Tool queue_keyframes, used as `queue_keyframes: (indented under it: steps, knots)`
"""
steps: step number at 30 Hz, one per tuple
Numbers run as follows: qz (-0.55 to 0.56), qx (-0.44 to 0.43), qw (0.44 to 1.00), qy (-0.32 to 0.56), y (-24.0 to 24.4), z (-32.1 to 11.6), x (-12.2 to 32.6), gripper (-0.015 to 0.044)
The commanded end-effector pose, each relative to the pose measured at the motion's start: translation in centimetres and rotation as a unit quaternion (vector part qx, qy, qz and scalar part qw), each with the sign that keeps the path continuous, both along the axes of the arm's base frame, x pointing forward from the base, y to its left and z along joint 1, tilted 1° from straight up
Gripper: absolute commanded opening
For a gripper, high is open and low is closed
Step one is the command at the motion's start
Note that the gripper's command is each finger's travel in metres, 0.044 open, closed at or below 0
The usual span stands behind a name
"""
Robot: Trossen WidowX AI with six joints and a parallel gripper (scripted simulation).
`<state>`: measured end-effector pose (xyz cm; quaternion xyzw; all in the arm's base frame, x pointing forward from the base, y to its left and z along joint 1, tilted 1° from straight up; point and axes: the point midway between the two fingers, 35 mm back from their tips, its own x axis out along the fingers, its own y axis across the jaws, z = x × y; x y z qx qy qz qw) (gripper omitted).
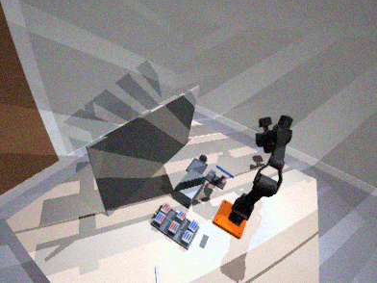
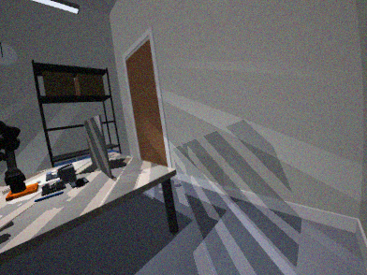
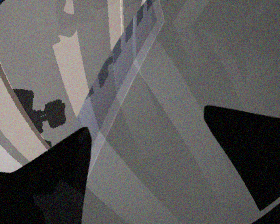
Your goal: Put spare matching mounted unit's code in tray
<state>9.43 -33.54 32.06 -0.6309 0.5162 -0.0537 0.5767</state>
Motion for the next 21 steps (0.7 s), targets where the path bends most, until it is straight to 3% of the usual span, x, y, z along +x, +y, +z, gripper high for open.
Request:
queue_keyframes:
  steps: [1, 8, 14, 21]
  knots:
    - [0.000, 0.000, 1.000, 0.000, 0.0, 0.0, 0.0, 0.0426]
    - [0.001, 0.019, 1.000, -0.012, 0.2, -0.2, 1.0, 0.0440]
    - [-0.009, 0.186, 0.979, -0.086, 3.1, -2.3, 9.5, 0.0440]
    - [-0.050, 0.342, 0.932, -0.106, 8.8, -4.2, 17.5, 0.0440]
